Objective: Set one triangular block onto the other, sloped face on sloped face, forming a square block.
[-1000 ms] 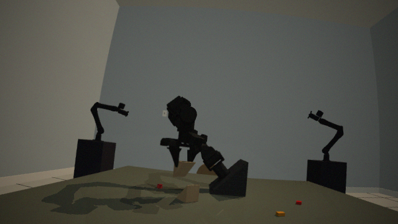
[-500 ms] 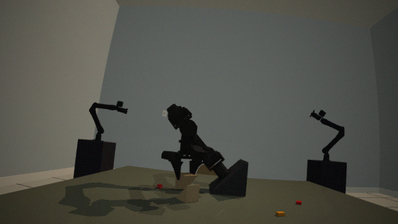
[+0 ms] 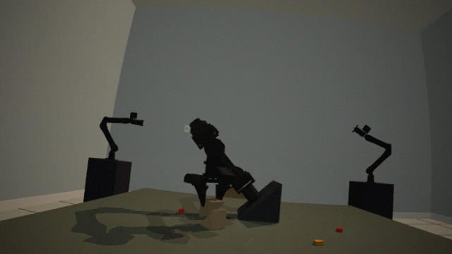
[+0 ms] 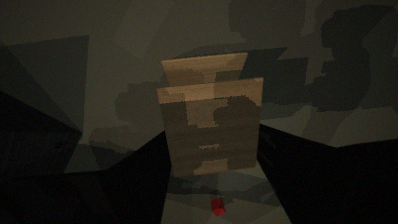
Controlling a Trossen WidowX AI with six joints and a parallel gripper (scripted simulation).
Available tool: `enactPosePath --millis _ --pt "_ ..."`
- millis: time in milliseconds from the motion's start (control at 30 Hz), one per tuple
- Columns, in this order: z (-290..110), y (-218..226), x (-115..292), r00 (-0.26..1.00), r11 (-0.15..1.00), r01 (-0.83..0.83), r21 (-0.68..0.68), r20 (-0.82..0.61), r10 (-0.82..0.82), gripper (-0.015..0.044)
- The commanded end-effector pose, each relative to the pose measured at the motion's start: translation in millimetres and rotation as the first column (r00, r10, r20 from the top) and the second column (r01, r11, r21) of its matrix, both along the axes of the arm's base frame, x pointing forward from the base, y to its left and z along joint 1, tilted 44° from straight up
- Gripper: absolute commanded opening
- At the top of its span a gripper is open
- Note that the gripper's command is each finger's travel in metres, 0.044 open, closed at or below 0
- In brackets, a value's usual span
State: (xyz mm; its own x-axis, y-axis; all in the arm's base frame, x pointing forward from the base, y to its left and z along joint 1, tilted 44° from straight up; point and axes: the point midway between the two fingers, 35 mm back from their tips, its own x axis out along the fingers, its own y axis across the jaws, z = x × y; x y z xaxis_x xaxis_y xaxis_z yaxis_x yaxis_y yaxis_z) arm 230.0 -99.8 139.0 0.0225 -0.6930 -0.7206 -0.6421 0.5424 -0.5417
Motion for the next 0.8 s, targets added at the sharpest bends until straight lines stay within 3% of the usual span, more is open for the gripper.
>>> enactPosePath --millis 0,767 --pt "0.1 -0.6 0.1 1.000 1.000 -0.005 -0.006 -0.004 0.005 0.0000" --pt "1.6 -1.6 1.8 1.000 1.000 -0.009 -0.013 -0.003 0.009 0.0000"
